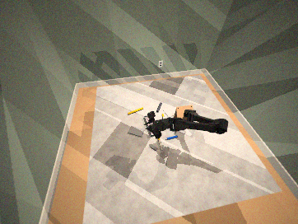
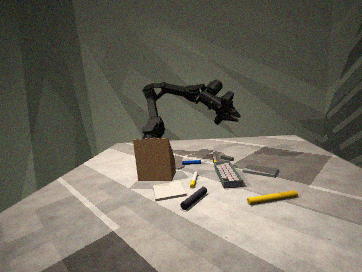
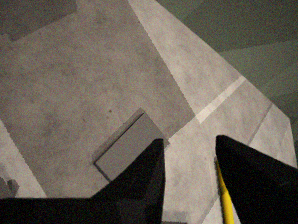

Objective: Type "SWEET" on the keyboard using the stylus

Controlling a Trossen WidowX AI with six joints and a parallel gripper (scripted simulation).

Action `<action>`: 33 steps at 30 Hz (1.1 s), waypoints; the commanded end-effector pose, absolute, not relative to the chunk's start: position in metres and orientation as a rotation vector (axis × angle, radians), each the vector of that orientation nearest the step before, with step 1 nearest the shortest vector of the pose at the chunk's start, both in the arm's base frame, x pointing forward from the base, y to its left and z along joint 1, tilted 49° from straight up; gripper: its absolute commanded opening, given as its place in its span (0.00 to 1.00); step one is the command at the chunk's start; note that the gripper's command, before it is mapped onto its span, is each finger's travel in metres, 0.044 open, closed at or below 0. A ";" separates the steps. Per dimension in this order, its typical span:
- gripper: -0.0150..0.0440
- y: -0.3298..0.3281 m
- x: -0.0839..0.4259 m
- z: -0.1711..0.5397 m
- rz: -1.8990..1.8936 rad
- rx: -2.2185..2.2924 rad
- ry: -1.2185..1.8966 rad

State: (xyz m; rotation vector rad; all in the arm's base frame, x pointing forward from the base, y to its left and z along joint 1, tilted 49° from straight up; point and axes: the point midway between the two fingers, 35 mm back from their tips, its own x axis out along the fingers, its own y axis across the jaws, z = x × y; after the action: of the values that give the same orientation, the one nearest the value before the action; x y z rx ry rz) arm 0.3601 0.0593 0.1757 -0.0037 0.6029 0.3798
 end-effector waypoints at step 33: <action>0.25 0.082 0.317 -0.031 0.887 0.449 1.432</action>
State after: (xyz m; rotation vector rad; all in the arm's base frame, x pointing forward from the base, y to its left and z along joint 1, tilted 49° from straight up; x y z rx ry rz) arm 0.3137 0.0984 -0.0127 0.4463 1.4298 0.8894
